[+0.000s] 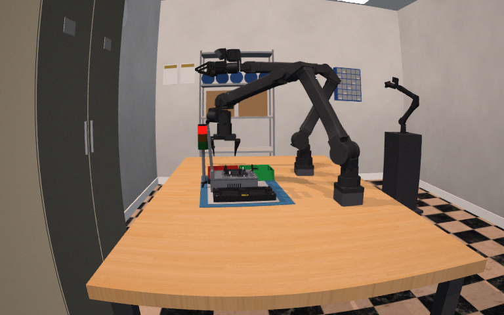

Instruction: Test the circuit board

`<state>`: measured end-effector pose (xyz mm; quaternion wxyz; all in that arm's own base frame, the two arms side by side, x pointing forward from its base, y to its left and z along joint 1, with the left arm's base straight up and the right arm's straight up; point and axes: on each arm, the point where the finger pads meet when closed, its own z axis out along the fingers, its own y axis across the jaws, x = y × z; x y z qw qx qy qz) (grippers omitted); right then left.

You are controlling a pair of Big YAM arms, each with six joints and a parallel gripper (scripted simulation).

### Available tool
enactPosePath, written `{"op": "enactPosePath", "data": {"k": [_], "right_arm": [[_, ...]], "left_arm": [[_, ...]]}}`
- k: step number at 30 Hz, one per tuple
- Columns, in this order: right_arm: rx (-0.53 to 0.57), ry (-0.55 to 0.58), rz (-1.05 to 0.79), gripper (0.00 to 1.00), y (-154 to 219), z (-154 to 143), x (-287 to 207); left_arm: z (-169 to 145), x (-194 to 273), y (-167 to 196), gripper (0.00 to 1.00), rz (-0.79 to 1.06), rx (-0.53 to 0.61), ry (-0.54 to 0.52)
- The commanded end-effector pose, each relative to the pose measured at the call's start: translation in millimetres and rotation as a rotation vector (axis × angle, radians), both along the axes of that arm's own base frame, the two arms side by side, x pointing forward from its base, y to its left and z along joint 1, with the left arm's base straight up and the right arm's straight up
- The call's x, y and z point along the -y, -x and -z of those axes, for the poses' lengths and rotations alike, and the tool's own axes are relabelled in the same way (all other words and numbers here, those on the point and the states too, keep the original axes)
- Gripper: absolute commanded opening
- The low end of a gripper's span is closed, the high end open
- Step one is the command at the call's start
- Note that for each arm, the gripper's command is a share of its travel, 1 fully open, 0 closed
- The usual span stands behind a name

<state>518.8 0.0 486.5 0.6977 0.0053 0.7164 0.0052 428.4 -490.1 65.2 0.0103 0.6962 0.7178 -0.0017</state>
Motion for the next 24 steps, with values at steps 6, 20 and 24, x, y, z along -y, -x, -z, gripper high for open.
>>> {"op": "enactPosePath", "data": {"k": [6,20,24], "right_arm": [[0.037,0.015,0.000,1.00,1,-12,0],[0.037,0.015,0.000,1.00,1,-12,0],[0.037,0.015,0.000,1.00,1,-12,0]], "left_arm": [[9,3,-9,1.00,-0.021,-0.002,-0.004],[-2,-5,-9,1.00,-0.426,0.108,0.309],[-5,-5,-5,1.00,-0.538,0.142,0.419]]}}
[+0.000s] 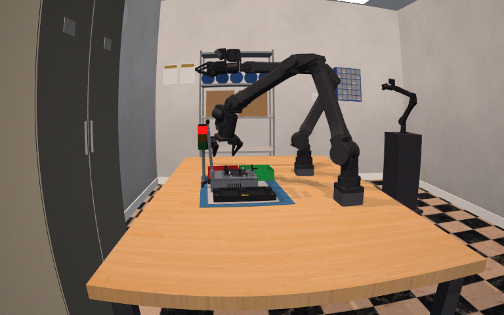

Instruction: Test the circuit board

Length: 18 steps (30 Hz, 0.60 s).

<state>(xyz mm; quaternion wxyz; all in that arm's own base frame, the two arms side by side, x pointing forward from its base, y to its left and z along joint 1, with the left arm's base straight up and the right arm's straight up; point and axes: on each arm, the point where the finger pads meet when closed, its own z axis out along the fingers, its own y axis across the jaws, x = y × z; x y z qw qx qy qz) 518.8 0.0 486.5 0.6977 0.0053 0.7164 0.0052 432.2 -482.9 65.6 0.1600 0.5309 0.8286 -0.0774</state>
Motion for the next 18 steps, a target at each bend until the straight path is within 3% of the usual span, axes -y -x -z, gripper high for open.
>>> {"op": "enactPosePath", "data": {"k": [1,4,5,10,13,18], "right_arm": [[0.037,0.015,0.000,1.00,1,-12,0],[0.037,0.015,0.000,1.00,1,-12,0],[0.037,0.015,0.000,1.00,1,-12,0],[0.037,0.015,0.000,1.00,1,-12,0],[0.037,0.015,0.000,1.00,1,-12,0],[0.037,0.015,0.000,1.00,1,-12,0]], "left_arm": [[-5,6,4,1.00,-0.168,0.042,0.133],[-6,5,5,1.00,-0.199,0.054,0.165],[10,3,7,1.00,-0.223,0.048,0.169],[-7,2,7,1.00,-0.290,0.102,0.264],[9,-2,8,1.00,-0.300,0.105,0.255],[-1,0,-2,1.00,-0.286,0.123,0.259]]}}
